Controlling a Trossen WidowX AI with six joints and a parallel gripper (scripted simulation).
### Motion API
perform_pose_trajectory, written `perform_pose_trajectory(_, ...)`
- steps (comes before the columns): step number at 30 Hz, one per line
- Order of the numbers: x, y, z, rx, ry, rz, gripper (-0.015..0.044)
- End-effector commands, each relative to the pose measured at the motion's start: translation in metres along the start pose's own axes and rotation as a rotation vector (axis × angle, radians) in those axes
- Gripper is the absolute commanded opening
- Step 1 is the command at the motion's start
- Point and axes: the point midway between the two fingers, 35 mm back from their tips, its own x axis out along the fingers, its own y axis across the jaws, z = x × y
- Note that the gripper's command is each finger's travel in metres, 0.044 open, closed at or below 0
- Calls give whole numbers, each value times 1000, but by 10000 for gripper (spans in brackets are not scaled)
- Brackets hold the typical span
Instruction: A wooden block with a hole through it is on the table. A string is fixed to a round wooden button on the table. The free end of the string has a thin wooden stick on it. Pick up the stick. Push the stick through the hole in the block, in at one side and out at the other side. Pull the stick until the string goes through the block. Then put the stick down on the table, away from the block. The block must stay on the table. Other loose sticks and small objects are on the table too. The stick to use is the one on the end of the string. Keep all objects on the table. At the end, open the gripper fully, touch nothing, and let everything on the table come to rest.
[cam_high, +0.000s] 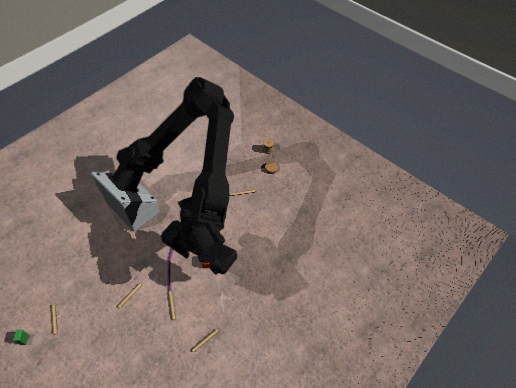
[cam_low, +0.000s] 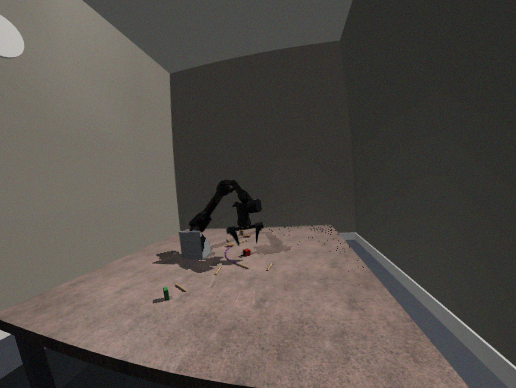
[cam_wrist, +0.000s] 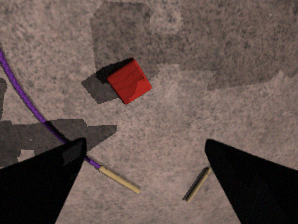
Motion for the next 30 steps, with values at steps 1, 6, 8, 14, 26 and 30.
perform_pose_trajectory(1, 4, 10, 37, 95, -107, 87, 440)
perform_pose_trajectory(6, 4, 11, 39, 102, -113, 93, 440)
perform_pose_trajectory(8, 4, 11, 39, 102, -113, 93, 440)
perform_pose_trajectory(14, 5, 11, 38, 96, -108, 95, 414)
perform_pose_trajectory(26, 5, 11, 38, 96, -108, 95, 237)
perform_pose_trajectory(30, 5, 11, 38, 96, -108, 95, 210)
